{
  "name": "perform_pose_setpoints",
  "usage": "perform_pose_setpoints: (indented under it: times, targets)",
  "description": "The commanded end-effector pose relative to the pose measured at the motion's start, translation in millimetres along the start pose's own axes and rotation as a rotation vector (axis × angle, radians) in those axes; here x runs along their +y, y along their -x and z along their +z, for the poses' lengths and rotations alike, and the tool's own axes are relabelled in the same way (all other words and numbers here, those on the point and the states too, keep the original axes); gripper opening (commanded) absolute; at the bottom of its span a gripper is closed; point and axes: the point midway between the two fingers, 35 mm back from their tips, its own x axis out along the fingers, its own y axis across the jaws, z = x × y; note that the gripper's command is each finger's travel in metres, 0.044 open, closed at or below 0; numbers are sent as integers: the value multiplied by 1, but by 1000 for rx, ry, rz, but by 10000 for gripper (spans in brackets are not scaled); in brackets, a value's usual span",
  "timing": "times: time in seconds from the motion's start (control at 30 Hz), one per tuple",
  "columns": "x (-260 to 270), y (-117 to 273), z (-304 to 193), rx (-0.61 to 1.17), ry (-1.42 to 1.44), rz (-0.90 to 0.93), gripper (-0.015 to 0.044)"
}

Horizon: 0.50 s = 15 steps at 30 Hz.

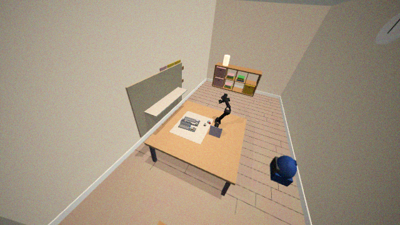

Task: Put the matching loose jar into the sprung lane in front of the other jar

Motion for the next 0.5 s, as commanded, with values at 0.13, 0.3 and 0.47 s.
perform_pose_setpoints:
  times: [0.13, 0.3, 0.47]
  targets:
    - [56, -21, -18, 77, 12, 162, 440]
    - [139, -29, -45, 187, 63, 374, 440]
    - [219, -13, -79, 304, 161, 563, 440]
